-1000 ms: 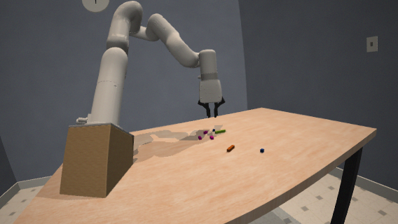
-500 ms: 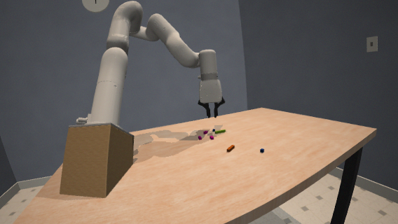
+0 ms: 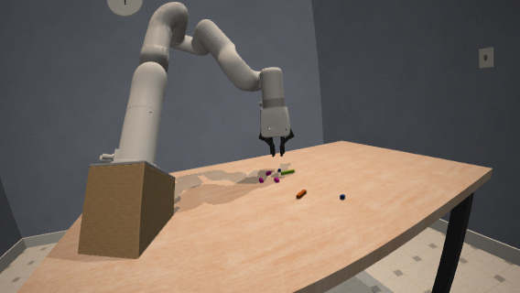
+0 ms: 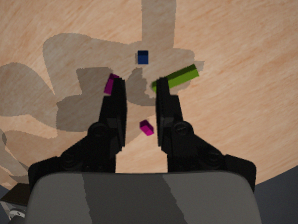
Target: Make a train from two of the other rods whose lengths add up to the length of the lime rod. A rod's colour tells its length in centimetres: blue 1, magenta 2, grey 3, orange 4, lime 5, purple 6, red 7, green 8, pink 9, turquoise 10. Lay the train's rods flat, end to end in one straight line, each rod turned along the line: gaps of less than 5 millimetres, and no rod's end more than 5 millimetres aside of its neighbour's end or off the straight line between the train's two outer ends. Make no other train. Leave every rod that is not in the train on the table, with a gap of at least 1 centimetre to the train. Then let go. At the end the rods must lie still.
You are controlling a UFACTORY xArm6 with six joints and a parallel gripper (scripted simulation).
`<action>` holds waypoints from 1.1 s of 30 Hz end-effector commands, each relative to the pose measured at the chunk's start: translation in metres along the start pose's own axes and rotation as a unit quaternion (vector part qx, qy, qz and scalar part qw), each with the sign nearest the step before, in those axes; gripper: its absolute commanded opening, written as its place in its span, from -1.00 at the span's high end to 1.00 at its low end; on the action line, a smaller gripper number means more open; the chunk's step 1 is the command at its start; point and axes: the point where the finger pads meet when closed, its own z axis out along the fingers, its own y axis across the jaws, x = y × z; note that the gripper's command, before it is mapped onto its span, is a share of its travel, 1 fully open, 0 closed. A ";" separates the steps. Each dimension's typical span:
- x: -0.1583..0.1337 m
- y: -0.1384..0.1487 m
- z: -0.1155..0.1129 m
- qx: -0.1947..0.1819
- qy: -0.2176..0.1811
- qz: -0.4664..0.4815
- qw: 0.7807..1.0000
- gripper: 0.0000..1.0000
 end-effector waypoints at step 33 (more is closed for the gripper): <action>0.000 0.002 0.041 -0.001 0.001 0.000 1.000 0.51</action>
